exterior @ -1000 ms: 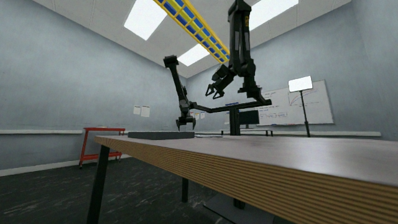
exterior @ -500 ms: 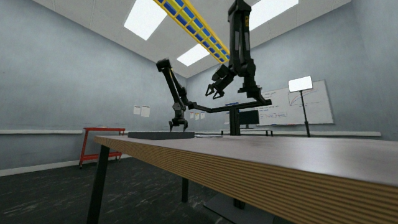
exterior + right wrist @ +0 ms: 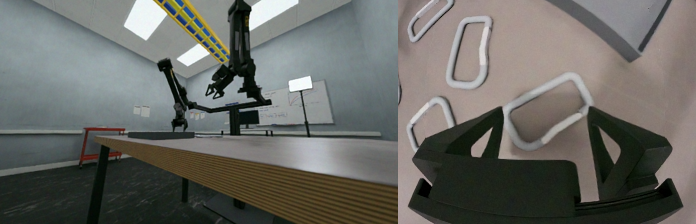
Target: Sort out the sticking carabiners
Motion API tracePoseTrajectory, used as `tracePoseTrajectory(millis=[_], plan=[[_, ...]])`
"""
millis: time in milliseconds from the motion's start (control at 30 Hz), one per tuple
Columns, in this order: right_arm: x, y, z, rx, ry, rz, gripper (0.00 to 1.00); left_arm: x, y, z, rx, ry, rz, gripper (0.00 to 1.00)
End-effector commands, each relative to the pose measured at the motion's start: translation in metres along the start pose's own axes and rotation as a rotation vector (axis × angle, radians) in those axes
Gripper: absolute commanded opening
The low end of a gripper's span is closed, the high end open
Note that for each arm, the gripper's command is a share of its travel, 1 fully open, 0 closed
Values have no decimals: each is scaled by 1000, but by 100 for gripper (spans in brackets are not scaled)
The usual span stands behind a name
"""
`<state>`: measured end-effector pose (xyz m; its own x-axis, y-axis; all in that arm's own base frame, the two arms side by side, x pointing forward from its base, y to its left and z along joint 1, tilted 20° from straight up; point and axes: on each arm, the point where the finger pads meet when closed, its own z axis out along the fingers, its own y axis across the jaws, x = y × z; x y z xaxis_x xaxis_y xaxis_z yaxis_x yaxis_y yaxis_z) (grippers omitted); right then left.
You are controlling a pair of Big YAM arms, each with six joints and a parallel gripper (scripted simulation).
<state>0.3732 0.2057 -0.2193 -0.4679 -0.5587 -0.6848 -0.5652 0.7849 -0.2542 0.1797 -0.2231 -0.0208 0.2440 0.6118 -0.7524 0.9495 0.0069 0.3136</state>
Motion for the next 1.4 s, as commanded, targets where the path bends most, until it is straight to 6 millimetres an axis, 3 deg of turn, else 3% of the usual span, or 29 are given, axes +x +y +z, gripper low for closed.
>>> tracePoseTrajectory(millis=[0,133,333,567,600,633,733,1067,1333,1367], plan=[[-37,26,7,-36,-24,67,79,-1,0,0,0,-4,9,100],[-48,36,15,-49,9,99,79,-1,0,0,0,-4,9,100],[-68,52,35,-63,199,185,79,-1,0,0,0,-4,9,100],[-78,63,37,-35,405,218,79,-1,0,0,0,-4,9,100],[-79,65,37,-25,436,217,79,-1,0,0,0,-4,9,100],[-64,68,40,-13,486,209,79,-1,0,0,0,-4,9,100],[-59,71,41,-4,514,203,79,-1,0,0,0,-4,9,100],[-59,97,47,65,598,127,79,-1,0,0,0,-4,9,100],[-61,92,51,67,589,126,79,-1,0,0,0,-4,9,100],[-57,85,55,74,590,140,79,-1,0,0,0,-4,9,100]])
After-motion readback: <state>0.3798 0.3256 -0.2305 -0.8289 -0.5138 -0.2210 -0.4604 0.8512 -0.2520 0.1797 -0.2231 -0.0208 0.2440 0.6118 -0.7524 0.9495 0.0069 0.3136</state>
